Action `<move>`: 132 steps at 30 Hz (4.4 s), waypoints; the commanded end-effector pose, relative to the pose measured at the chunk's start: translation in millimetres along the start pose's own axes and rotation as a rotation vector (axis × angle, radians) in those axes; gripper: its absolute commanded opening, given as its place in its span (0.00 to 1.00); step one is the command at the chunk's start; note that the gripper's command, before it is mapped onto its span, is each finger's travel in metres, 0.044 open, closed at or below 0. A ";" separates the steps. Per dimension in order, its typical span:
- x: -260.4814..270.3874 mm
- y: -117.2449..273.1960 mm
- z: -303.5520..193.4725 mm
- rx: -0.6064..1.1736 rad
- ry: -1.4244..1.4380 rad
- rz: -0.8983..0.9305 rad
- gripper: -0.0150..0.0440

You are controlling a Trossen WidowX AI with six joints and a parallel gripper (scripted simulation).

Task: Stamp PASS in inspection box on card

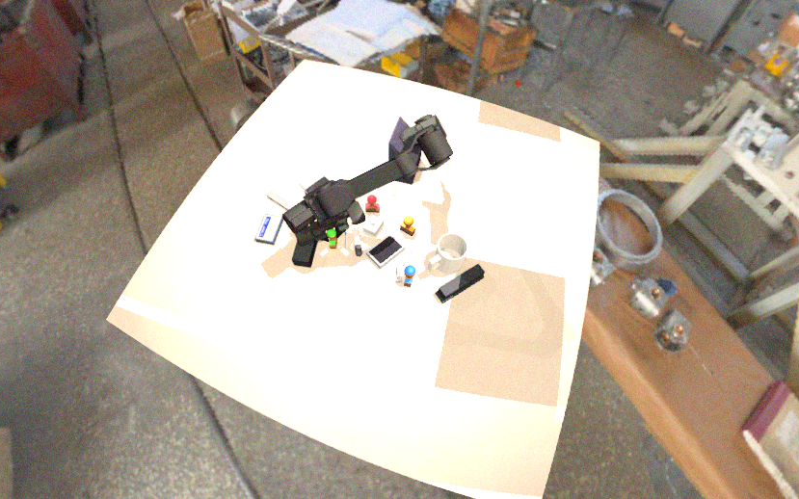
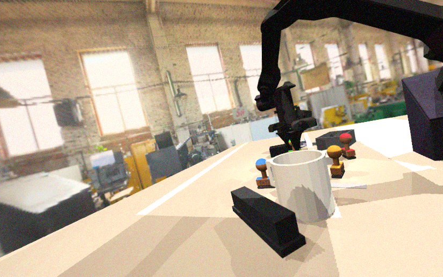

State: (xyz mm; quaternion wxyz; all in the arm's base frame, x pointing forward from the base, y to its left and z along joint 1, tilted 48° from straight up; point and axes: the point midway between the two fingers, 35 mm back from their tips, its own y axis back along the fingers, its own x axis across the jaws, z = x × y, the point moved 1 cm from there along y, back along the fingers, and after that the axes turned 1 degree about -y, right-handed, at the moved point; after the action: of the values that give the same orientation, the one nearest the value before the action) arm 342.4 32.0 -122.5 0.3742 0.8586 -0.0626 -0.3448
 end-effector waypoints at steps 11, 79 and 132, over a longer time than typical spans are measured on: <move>-0.1 -1.5 -0.3 0.004 -0.005 -0.001 0.25; -0.1 -4.2 -0.4 0.004 -0.005 -0.001 0.25; 1.2 53.4 0.3 0.001 -0.006 0.003 0.25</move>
State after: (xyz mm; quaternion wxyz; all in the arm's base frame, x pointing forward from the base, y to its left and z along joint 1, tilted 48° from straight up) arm 349.4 -1.9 -90.3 0.3722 0.8571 -0.0643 -0.3504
